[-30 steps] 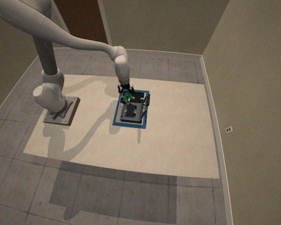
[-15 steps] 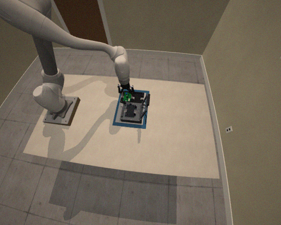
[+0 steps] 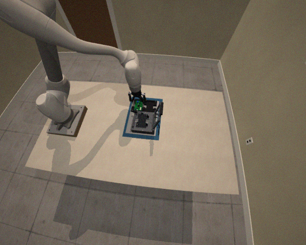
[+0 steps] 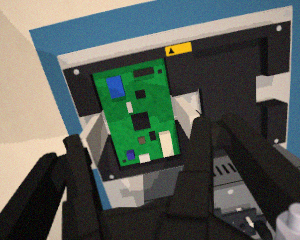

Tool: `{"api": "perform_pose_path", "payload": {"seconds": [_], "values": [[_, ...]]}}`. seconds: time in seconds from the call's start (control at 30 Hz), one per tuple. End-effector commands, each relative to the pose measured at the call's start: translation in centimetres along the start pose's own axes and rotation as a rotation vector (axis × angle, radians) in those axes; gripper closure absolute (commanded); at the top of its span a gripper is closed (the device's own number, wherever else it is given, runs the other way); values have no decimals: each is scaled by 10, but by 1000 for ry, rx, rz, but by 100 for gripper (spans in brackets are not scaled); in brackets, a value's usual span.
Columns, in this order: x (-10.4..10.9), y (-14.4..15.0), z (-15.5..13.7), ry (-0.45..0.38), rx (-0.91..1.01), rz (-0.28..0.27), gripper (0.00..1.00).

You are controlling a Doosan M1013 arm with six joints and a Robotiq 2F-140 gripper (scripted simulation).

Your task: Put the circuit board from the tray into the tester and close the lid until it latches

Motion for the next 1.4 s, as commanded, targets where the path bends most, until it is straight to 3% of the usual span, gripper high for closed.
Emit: {"api": "perform_pose_path", "payload": {"seconds": [0.0,1.37], "values": [[0,0,0,0,0,0,46],[0,0,0,0,0,0,53]]}}
Point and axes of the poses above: the point where the finger pads meet when closed, its own x axis back along the fingers, its own y axis across the jaws, z = x × y, the point moved 3 cm from there along x, back along the fingers, and after that the axes turned 15 degrees about -x, right-handed, at the moved point
